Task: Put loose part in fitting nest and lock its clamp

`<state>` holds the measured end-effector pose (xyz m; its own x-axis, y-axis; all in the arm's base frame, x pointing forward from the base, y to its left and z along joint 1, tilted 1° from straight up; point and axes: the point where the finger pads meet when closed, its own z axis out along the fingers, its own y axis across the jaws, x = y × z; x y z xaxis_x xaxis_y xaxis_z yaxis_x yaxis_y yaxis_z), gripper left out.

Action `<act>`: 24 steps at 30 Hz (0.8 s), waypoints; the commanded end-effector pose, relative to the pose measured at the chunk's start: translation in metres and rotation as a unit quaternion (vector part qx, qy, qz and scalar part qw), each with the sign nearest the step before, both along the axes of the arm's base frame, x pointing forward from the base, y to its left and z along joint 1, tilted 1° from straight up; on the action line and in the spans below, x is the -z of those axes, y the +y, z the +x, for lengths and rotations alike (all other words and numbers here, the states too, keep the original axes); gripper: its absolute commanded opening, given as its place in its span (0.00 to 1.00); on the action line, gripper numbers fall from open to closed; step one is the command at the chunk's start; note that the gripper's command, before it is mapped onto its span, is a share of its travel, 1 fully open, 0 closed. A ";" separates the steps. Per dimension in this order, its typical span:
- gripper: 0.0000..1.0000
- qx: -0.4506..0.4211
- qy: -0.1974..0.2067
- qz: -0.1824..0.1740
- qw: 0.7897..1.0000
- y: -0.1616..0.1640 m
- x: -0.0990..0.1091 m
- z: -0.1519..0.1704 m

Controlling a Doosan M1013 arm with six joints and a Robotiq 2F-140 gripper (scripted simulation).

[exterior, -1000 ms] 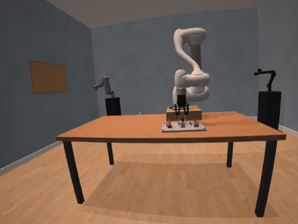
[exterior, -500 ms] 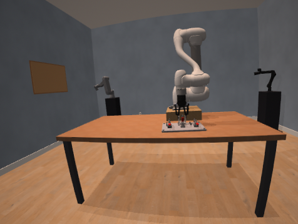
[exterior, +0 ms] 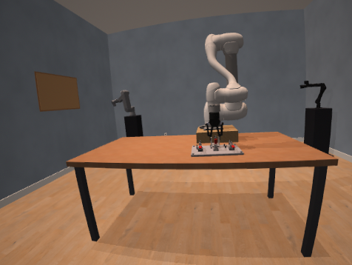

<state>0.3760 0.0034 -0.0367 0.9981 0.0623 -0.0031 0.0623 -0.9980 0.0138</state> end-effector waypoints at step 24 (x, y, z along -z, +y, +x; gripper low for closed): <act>0.10 0.000 0.000 0.000 1.000 -0.001 0.005 0.002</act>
